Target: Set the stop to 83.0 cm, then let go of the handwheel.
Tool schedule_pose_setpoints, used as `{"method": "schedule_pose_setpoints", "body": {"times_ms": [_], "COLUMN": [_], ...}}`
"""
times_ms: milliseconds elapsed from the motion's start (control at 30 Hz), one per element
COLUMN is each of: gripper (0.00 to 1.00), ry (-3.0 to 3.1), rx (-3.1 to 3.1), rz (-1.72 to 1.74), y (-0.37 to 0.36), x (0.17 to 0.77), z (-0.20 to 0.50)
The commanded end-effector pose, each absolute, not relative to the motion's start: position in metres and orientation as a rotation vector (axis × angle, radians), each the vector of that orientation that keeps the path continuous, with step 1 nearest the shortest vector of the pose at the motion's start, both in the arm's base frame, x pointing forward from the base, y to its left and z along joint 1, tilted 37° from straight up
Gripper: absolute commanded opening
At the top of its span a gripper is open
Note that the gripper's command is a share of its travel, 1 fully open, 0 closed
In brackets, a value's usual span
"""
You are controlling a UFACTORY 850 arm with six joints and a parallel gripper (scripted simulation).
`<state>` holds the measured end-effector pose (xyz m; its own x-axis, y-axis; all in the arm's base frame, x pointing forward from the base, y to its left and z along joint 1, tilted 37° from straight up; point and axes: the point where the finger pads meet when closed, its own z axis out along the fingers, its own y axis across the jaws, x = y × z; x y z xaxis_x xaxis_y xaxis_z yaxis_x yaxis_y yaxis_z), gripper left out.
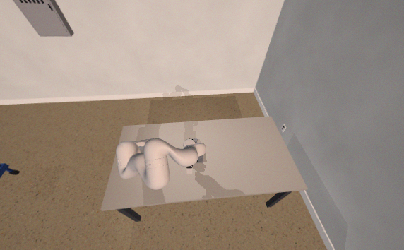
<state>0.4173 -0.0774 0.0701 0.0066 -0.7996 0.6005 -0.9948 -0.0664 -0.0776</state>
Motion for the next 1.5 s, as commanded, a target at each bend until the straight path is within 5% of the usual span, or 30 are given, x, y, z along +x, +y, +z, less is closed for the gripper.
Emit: {"method": "schedule_pose_setpoints", "body": {"times_ms": [0, 1467], "gripper": [0.06, 0.06], "ry": [-1.845, -1.845], "rx": [1.922, 1.922], "rz": [0.723, 0.723], "y": [-0.0778, -0.0809], "x": [0.4165, 0.4130], "z": [0.0694, 0.0653]}}
